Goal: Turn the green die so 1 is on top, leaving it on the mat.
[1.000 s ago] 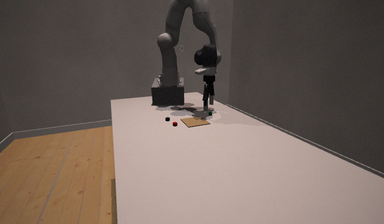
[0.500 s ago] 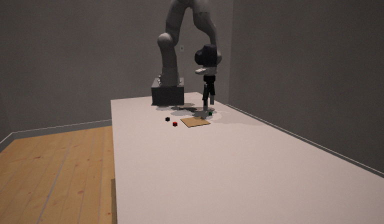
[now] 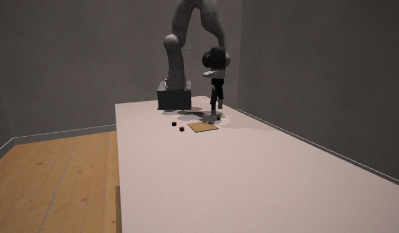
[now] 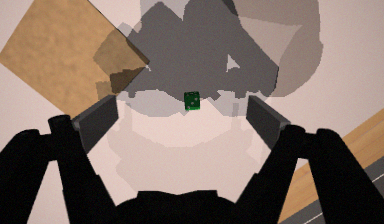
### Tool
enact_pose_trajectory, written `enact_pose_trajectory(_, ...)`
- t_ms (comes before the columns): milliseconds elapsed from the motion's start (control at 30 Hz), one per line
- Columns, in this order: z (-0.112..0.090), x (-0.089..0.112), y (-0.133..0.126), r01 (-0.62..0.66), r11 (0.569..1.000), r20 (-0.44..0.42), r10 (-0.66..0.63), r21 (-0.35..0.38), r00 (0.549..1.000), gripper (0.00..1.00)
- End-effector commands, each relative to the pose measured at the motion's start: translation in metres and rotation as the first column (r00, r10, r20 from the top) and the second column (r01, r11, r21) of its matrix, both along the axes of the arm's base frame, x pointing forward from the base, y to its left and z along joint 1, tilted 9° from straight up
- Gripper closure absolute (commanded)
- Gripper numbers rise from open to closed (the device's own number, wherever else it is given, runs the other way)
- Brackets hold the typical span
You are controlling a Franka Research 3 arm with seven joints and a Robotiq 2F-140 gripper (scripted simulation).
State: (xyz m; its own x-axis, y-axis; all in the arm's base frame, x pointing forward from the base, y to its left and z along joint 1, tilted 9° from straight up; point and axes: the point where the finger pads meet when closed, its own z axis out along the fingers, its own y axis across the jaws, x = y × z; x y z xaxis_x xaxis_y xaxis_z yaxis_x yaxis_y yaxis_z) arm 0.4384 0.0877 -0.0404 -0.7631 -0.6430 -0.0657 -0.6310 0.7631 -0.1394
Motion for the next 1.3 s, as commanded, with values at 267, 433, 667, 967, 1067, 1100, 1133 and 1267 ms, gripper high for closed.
enact_pose_trajectory(267, 0.0, 0.0, 0.0, 0.006, 1.0, -0.001, -0.006, 0.0, 1.0, 0.0)
enact_pose_trajectory(433, 0.0, 0.0, 0.0, 0.006, 1.0, -0.001, -0.006, 0.0, 1.0, 0.0)
enact_pose_trajectory(667, 0.012, -0.002, 0.001, 0.006, 1.0, -0.001, -0.006, 0.0, 1.0, 0.0)
enact_pose_trajectory(967, 0.045, -0.006, 0.003, 0.006, 1.0, -0.001, -0.006, 0.0, 1.0, 0.0)
enact_pose_trajectory(1067, 0.062, -0.009, 0.004, 0.006, 1.0, -0.001, -0.006, 0.0, 1.0, 0.0)
enact_pose_trajectory(1100, 0.069, -0.01, 0.005, 0.006, 1.0, -0.001, -0.006, 0.0, 1.0, 0.0)
enact_pose_trajectory(1133, 0.074, -0.011, 0.005, 0.006, 1.0, -0.001, -0.006, 0.0, 1.0, 0.0)
enact_pose_trajectory(1267, 0.089, -0.013, 0.006, 0.006, 1.0, -0.001, -0.006, 0.0, 1.0, 0.0)
